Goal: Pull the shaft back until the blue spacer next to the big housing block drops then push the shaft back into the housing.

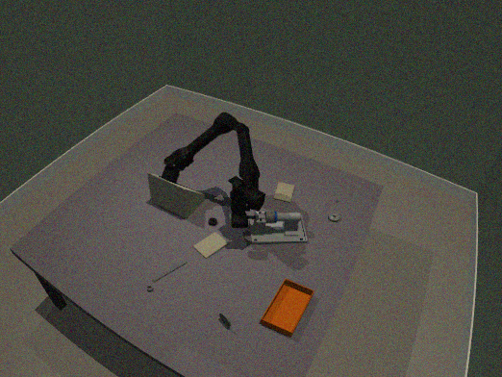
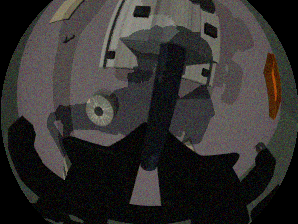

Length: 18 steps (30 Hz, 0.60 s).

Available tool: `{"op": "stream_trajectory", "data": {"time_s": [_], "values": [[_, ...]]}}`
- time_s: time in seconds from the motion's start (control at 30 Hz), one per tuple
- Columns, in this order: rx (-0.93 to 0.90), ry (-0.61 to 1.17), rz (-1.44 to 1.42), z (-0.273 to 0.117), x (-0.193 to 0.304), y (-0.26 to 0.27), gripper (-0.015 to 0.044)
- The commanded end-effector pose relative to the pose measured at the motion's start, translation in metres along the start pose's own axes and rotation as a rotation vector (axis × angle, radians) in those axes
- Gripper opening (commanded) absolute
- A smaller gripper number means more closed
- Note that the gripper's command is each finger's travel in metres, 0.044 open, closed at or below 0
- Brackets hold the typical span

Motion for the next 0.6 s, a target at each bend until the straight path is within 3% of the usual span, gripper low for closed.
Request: {"op": "stream_trajectory", "data": {"time_s": [0.0, 0.57], "values": [[0.003, 0.005, 0.002, -0.0001, 0.0023, 0.0000, 0.0000], [0.003, 0.005, 0.002, -0.0001, 0.0043, 0.0002, 0.0000]]}}
Point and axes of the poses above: the point midway between the two fingers, 35 mm back from their tips, its own z axis out along the fingers, its own y axis across the jaws, x = y × z, the point moved 6 cm from there along -z, back along the fingers, and after that the axes turned 7 degrees about -z, right-handed, at the moved point
